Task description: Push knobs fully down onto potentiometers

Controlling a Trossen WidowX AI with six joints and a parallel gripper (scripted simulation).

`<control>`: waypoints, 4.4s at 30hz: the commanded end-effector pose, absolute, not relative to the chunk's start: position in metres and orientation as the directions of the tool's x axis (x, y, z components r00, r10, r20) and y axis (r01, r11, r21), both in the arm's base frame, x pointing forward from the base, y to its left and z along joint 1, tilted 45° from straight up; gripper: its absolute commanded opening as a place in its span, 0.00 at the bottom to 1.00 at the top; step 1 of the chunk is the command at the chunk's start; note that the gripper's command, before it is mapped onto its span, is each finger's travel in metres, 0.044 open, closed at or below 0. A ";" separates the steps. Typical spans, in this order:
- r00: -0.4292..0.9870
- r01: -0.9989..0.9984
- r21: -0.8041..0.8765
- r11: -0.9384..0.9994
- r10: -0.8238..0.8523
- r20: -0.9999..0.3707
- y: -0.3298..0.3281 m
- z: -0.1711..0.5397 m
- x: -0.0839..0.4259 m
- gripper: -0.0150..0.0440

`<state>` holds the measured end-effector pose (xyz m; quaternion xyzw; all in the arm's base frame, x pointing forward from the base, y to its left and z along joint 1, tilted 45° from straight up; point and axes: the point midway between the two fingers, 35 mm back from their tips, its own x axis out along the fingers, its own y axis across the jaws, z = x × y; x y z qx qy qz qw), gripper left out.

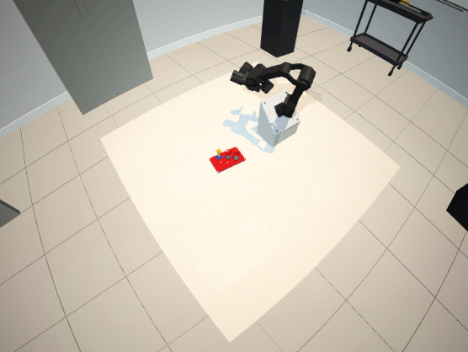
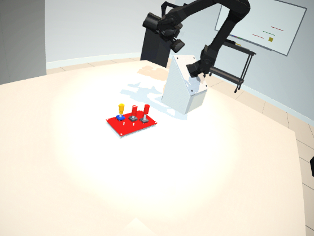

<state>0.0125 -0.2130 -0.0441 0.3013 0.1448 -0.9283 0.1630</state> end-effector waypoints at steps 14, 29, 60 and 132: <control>-0.699 0.594 -0.421 -0.686 -0.181 -0.692 -0.209 -0.055 0.039 0.31; -0.611 0.780 -0.566 -0.268 -0.128 -0.782 -0.201 -0.065 0.073 0.25; -0.415 0.670 -0.292 0.683 0.017 -0.910 -0.172 -0.077 0.146 0.25; -0.050 -0.994 0.093 0.058 0.512 -0.858 -0.045 -0.048 0.298 0.25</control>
